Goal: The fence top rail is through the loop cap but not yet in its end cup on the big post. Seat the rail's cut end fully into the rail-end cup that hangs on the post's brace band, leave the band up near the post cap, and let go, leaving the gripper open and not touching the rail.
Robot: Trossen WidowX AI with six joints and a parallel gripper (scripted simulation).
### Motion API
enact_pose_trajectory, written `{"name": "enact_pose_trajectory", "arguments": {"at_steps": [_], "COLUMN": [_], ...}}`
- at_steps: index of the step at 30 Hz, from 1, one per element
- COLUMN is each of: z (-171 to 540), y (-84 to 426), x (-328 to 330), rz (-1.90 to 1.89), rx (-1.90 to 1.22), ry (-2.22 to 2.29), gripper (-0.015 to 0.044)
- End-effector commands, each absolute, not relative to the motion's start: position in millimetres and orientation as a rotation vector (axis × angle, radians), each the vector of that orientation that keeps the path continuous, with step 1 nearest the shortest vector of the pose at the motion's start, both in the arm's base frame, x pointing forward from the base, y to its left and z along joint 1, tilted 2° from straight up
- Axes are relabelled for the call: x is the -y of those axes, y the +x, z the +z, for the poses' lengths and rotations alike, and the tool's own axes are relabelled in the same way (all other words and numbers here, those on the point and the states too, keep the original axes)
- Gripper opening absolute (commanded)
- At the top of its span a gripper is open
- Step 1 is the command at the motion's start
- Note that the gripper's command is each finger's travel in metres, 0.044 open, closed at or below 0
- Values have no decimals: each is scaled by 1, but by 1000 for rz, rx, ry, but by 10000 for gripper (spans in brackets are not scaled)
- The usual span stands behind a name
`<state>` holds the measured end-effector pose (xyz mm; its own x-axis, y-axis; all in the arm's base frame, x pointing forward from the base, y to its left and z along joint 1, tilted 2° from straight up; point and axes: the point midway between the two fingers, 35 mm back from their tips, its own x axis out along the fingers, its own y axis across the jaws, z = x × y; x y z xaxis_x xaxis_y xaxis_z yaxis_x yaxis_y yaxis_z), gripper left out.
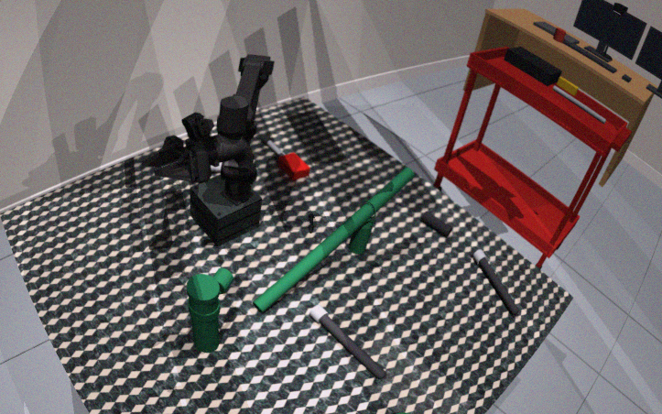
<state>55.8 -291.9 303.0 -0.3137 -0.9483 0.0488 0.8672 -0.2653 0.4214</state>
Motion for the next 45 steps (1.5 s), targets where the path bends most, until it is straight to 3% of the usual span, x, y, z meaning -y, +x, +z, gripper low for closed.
{"name": "enact_pose_trajectory", "arguments": {"at_steps": [1, 12, 22, 33, 45], "z": [281, 220, 182, 181, 172], "y": [136, 230, 240, 239, 228], "x": [285, 201, 89, 92, 152], "rz": [-1529, -907, -347, -296, 247], "rx": [34, -570, -982, -1016, -1148], "ry": [237, 193, 165, 103, -544], "gripper": [440, 440, 440, 440, 440]}}
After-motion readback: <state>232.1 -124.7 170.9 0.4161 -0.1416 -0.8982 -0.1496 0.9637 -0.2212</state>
